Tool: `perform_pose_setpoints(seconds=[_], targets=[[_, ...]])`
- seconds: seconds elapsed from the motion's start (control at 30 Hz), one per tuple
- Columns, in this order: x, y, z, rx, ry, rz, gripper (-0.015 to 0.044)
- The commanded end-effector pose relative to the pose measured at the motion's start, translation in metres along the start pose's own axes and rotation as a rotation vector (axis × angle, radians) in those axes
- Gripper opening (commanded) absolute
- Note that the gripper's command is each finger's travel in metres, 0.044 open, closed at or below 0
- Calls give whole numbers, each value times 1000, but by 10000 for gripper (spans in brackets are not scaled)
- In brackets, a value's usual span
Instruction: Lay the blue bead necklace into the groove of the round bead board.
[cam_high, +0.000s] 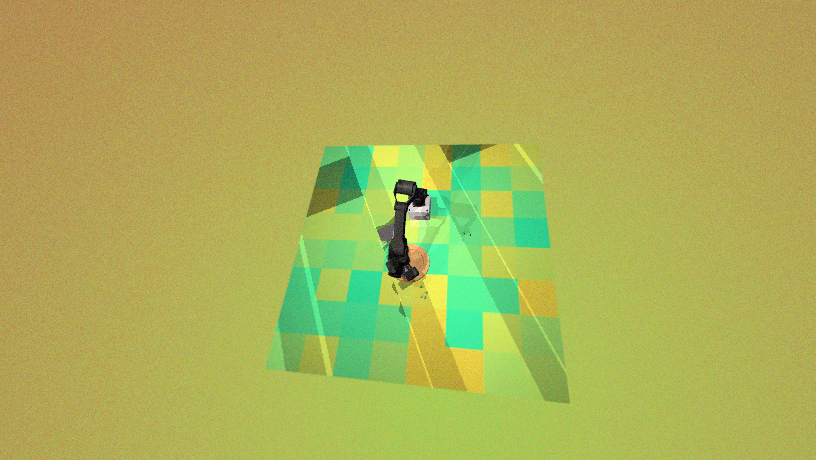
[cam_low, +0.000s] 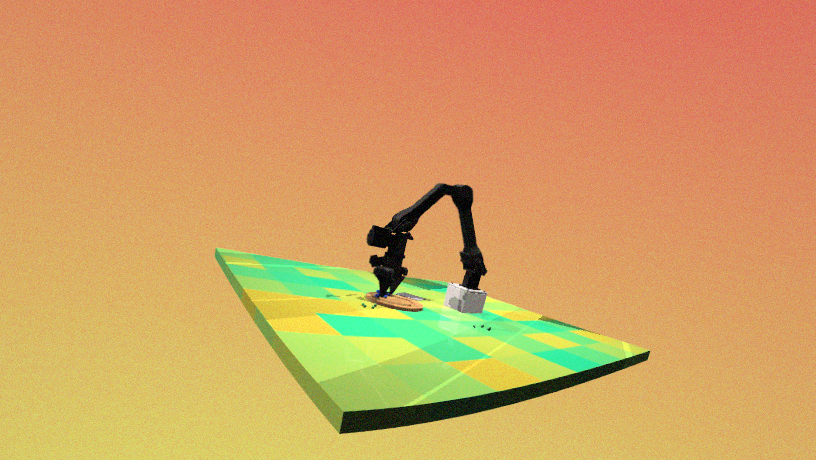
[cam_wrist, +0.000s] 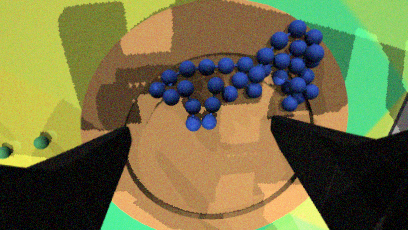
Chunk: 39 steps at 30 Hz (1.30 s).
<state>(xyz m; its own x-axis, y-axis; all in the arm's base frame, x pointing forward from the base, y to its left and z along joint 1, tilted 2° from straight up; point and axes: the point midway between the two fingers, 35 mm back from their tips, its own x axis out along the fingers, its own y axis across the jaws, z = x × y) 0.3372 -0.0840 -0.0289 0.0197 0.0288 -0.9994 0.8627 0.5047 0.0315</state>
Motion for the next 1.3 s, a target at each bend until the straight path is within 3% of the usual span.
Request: perform_pose_setpoints(seconds=[0.0,0.1,0.43,1.27], targets=[[-1,0,0,4,0,0,440],[-5,-9,6,84,-1,-1,380],[-32,-69,38,606,-6,-5,380],[-16,-68,40,609,-9,-1,380]])
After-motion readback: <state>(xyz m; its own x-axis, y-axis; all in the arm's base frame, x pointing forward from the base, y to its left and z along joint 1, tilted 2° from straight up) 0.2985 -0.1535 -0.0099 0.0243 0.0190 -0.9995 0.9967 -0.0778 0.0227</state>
